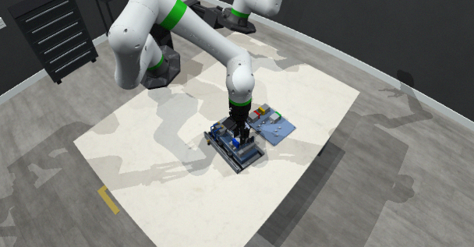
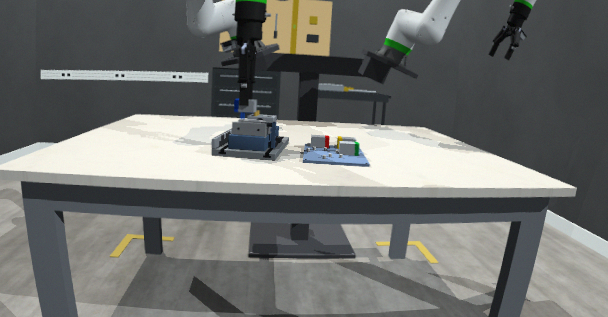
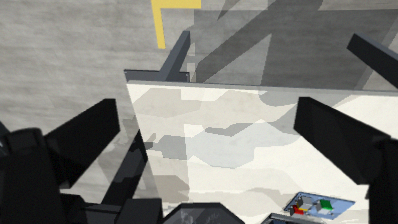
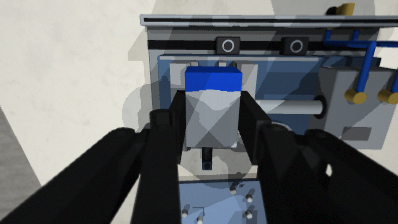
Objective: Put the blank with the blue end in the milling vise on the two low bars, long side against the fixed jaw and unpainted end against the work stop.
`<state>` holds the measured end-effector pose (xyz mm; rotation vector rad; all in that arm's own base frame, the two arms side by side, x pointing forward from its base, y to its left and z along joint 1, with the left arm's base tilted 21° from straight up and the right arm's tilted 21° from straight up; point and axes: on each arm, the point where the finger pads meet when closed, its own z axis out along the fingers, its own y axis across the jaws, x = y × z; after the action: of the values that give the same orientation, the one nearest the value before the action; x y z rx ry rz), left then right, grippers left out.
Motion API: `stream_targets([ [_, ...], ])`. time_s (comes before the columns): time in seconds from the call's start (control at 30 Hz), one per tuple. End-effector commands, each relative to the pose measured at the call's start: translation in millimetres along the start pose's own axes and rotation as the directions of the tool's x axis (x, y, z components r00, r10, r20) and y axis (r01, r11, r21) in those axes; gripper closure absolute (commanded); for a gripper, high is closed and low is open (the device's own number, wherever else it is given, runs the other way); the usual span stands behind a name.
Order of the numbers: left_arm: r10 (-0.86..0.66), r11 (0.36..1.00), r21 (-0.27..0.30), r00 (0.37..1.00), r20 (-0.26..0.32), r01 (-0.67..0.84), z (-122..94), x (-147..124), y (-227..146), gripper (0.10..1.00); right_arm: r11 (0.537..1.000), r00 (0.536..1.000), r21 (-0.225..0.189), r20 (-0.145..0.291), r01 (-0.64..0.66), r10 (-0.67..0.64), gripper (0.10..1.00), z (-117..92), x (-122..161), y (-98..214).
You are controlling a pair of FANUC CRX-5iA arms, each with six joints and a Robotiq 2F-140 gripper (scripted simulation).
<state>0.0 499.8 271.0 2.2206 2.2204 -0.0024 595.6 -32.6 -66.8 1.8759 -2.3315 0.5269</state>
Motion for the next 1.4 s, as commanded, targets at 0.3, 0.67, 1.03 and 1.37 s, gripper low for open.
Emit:
stream_targets([
  [0.3, 0.000, 1.000, 0.000, 1.000, -0.002, 0.000, -1.0, 0.2, 0.1, 0.098, 1.000, 1.000, 0.001, 0.001, 0.000, 0.000, 0.999, -0.9, -5.6, 0.5],
  [0.67, 0.000, 1.000, 0.000, 1.000, -0.002, 0.000, -1.0, 0.2, 0.1, 0.098, 1.000, 1.000, 0.001, 0.001, 0.000, 0.000, 0.999, -1.1, -9.2, 1.4],
  [1.03, 0.000, 1.000, 0.000, 1.000, -0.002, 0.000, -1.0, 0.2, 0.1, 0.098, 1.000, 1.000, 0.001, 0.001, 0.000, 0.000, 0.999, -1.1, -11.2, 1.9],
  [1.37, 0.000, 1.000, 0.000, 1.000, -0.002, 0.000, -1.0, 0.2, 0.1, 0.098, 1.000, 1.000, 0.001, 0.001, 0.000, 0.000, 0.999, -1.2, -12.8, 2.2],
])
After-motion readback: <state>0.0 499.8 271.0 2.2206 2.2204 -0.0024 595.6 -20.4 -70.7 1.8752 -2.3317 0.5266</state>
